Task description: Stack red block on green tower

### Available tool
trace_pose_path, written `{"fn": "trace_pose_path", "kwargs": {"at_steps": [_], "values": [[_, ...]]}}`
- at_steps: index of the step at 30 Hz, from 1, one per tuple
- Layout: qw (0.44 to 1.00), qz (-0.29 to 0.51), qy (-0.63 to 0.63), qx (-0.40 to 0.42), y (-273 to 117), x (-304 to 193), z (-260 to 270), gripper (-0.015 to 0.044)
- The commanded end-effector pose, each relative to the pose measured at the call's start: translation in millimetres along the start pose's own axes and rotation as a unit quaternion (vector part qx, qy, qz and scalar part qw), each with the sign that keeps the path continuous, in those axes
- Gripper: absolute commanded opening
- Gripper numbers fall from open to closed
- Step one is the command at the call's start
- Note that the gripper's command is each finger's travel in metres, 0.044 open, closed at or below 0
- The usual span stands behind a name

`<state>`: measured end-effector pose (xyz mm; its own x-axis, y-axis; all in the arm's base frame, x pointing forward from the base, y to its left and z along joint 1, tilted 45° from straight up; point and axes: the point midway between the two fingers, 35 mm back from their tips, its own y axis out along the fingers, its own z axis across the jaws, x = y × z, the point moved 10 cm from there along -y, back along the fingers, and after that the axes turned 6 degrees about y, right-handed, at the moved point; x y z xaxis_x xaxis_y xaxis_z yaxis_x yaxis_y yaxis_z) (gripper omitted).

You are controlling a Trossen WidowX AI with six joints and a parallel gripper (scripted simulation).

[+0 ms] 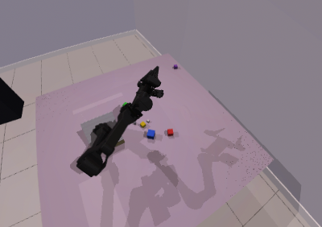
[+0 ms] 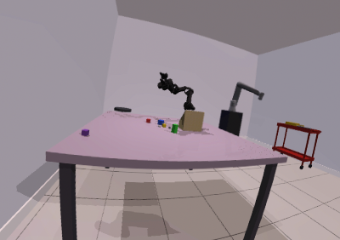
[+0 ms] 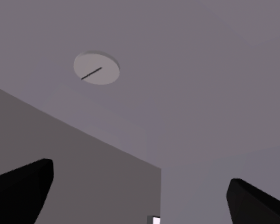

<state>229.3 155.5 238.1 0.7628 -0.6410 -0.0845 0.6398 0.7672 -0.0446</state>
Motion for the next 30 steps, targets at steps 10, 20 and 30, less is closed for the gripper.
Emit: {"fn": "trace_pose_path", "kwargs": {"at_steps": [10,20,30], "values": [[0.972,-0.155,-0.079,-0.158,24,53,-8,0.044],[0.866,-0.26,-0.176,-0.389,27,113,-20,0.044],[0.692,-0.256,-0.252,-0.626,10,166,-27,0.044]]}}
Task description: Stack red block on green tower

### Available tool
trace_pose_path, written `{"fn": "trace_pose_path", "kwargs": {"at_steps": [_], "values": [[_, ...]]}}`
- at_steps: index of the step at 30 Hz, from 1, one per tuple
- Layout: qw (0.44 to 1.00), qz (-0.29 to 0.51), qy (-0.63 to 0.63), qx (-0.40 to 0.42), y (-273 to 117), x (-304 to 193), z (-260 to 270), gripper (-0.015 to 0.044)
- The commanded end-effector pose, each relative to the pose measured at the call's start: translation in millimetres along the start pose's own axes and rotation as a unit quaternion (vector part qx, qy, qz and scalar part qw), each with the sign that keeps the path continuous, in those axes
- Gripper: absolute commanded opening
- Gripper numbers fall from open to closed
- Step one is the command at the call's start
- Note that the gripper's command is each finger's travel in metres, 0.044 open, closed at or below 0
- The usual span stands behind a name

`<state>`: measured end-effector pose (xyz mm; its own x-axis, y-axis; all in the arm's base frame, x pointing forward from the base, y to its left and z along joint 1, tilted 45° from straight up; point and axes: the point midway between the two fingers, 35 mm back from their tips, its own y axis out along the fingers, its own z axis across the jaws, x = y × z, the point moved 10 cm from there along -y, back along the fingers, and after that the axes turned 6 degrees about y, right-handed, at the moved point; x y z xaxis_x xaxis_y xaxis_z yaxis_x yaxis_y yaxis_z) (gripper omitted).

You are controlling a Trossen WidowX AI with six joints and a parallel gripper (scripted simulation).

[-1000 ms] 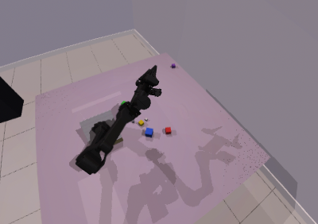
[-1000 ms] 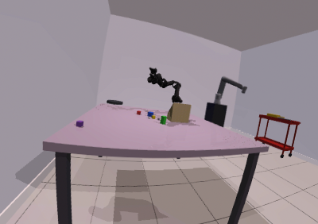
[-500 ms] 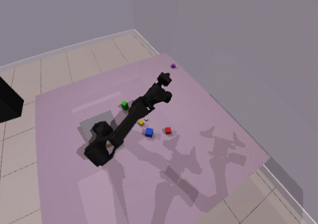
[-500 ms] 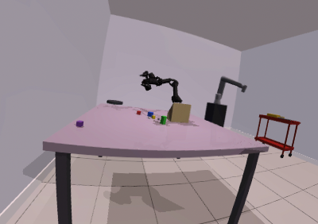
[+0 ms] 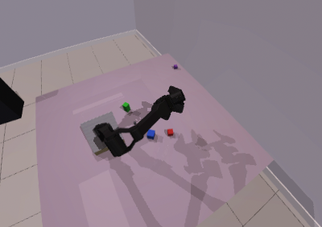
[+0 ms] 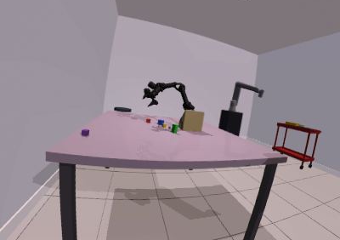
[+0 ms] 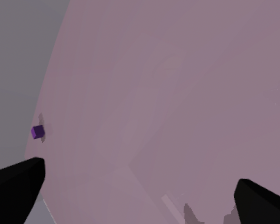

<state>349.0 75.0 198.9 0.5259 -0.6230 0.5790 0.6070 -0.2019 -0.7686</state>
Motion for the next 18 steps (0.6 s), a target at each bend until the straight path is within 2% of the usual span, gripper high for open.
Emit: {"fn": "trace_pose_path", "kwargs": {"at_steps": [1,11,18], "values": [[0.989,-0.001,-0.084,-0.118,15,19,-11,0.044],[0.897,0.06,-0.275,-0.339,35,50,-40,0.044],[0.888,0.066,-0.288,-0.352,36,49,-41,0.044]]}}
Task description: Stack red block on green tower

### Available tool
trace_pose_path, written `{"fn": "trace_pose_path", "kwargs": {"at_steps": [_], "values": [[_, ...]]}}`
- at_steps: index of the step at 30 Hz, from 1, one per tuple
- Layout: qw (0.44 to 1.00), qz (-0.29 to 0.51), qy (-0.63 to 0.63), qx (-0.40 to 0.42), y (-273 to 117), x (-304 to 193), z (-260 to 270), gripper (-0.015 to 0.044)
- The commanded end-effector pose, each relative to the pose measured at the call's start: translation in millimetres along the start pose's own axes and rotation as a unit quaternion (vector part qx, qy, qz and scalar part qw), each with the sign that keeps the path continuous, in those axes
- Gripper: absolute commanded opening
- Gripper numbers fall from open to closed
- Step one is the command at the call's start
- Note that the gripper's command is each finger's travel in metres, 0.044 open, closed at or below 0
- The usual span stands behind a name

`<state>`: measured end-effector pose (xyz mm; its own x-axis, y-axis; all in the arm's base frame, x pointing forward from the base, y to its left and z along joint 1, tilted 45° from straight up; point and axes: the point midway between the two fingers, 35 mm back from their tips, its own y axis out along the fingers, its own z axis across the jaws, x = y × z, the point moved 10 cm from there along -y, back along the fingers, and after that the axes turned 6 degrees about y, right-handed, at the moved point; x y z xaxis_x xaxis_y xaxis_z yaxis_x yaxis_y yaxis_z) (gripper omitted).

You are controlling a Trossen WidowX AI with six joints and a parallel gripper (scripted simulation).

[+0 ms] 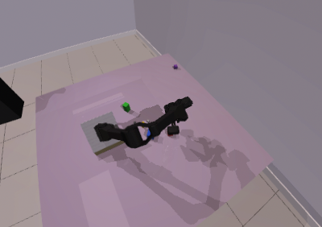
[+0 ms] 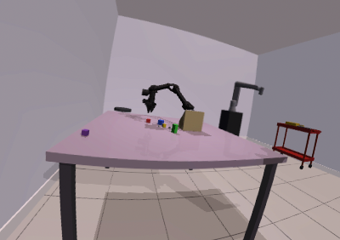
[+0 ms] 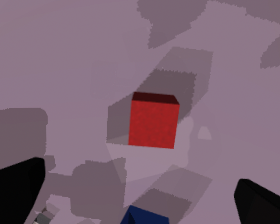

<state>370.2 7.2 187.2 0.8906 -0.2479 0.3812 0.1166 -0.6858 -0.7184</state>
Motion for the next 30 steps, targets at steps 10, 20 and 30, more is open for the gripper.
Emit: {"fn": "trace_pose_path", "kwargs": {"at_steps": [10,20,30], "values": [[1.0,0.002,-0.017,-0.014,30,3,-1,0.044],[1.0,0.001,-0.017,-0.015,49,4,-3,0.044],[1.0,0.001,-0.017,-0.015,64,5,-3,0.044]]}}
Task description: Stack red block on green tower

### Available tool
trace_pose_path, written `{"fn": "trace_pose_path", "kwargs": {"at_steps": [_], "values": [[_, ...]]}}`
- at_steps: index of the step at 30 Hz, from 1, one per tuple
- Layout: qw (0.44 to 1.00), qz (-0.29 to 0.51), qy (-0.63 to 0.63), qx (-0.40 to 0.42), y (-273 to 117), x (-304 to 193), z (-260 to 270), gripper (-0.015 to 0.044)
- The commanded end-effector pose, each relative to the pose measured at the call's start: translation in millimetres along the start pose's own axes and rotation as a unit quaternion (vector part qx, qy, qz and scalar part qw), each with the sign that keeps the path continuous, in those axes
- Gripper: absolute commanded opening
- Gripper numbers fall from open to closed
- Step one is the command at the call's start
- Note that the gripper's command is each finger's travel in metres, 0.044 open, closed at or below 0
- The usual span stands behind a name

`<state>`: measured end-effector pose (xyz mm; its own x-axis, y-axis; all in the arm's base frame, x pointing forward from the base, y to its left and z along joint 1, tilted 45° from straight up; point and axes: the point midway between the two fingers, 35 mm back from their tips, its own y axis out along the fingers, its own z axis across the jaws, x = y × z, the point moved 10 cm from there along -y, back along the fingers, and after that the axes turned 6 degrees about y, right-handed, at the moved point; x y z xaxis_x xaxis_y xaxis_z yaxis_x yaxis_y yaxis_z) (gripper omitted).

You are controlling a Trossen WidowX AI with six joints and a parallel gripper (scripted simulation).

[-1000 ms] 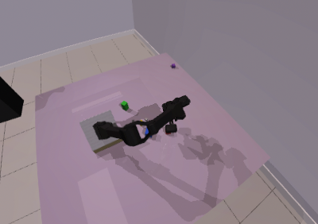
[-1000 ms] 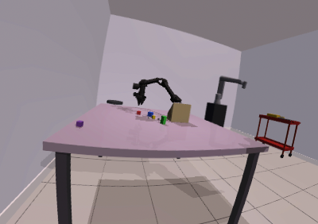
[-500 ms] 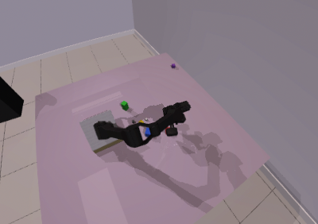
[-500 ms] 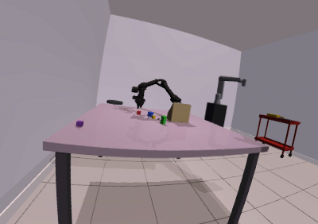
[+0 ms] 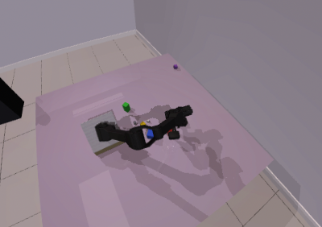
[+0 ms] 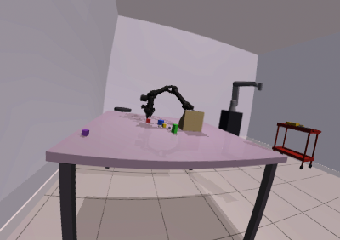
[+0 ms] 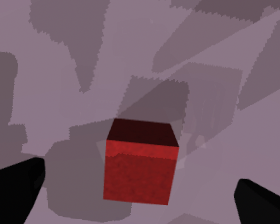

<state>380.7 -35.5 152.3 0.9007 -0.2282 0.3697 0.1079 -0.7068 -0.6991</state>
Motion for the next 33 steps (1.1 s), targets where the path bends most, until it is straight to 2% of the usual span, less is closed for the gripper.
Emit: {"fn": "trace_pose_path", "kwargs": {"at_steps": [1,16,33], "values": [[1.0,0.004,-0.005,-0.001,9,-2,2,0.044],[1.0,0.003,-0.005,-0.001,33,-2,1,0.044],[1.0,0.003,-0.005,-0.001,34,-2,1,0.044]]}}
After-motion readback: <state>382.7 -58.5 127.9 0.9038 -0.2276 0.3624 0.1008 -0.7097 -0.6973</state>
